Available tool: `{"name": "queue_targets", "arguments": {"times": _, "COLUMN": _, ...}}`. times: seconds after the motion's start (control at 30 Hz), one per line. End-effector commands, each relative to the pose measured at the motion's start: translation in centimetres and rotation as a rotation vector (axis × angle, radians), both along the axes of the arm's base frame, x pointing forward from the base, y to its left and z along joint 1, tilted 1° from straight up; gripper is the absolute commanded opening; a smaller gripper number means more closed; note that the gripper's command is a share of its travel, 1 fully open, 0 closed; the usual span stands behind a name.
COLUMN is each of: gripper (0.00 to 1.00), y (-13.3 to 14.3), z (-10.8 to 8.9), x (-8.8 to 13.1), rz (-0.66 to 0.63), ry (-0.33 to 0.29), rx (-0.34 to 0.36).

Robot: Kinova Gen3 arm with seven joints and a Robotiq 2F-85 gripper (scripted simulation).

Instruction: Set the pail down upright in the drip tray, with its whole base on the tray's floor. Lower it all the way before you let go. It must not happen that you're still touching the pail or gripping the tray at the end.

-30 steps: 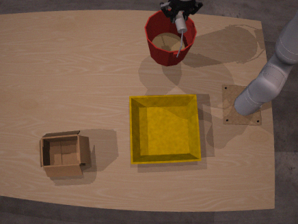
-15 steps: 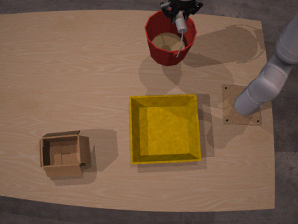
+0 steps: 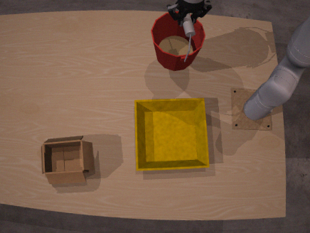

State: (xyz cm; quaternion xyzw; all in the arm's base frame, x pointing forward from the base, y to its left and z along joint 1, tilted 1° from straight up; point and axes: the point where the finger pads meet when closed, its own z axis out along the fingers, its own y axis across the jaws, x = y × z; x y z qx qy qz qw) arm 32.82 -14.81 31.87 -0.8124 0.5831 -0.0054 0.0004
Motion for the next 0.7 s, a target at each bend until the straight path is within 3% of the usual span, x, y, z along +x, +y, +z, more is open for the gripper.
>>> {"name": "queue_targets", "arguments": {"times": 0.0, "gripper": 0.1, "y": 0.9, "z": 0.2, "x": 0.1, "rz": -0.004, "ry": -0.007, "rx": 0.005}}
{"name": "queue_targets", "arguments": {"times": 0.67, "gripper": 0.1, "y": 3.9, "z": 0.1, "x": -0.1, "rz": -0.004, "ry": -0.011, "rx": 0.004}}
